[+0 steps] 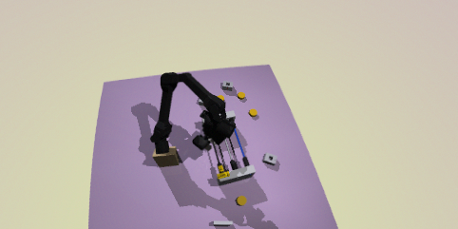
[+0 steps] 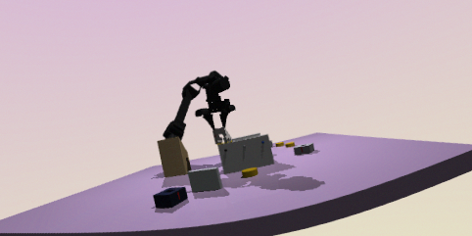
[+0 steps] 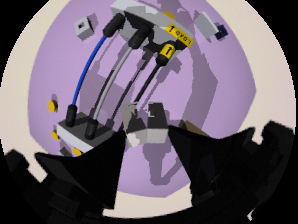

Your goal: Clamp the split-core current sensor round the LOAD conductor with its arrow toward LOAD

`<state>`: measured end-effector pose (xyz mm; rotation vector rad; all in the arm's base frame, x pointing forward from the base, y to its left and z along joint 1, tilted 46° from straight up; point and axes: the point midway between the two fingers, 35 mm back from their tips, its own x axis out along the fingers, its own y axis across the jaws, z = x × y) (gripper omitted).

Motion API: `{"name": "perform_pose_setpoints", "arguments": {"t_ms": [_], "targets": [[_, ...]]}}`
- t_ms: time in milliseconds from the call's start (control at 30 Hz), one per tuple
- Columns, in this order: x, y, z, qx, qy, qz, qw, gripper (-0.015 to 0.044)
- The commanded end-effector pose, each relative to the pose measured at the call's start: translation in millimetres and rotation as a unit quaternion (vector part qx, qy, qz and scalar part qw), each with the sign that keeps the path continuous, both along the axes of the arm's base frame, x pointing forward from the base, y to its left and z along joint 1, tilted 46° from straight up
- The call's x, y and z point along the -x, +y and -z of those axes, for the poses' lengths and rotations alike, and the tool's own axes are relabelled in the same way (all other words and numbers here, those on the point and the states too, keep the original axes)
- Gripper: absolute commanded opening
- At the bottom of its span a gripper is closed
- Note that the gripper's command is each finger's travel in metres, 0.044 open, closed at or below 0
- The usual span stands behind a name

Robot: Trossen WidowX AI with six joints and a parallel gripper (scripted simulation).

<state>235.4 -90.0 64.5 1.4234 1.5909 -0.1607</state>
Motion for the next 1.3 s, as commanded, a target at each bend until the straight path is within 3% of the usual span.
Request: {"name": "perform_pose_setpoints", "arguments": {"t_ms": [0, 567, 1267], "targets": [[-6, 0, 0, -0.009, 0.037, 0.040, 0.998, 0.0000], [-25, 2, 1, -0.046, 0.212, 0.215, 0.952, 0.0000], [-31, 21, 21, -0.046, 0.213, 0.217, 0.951, 0.0000]]}}
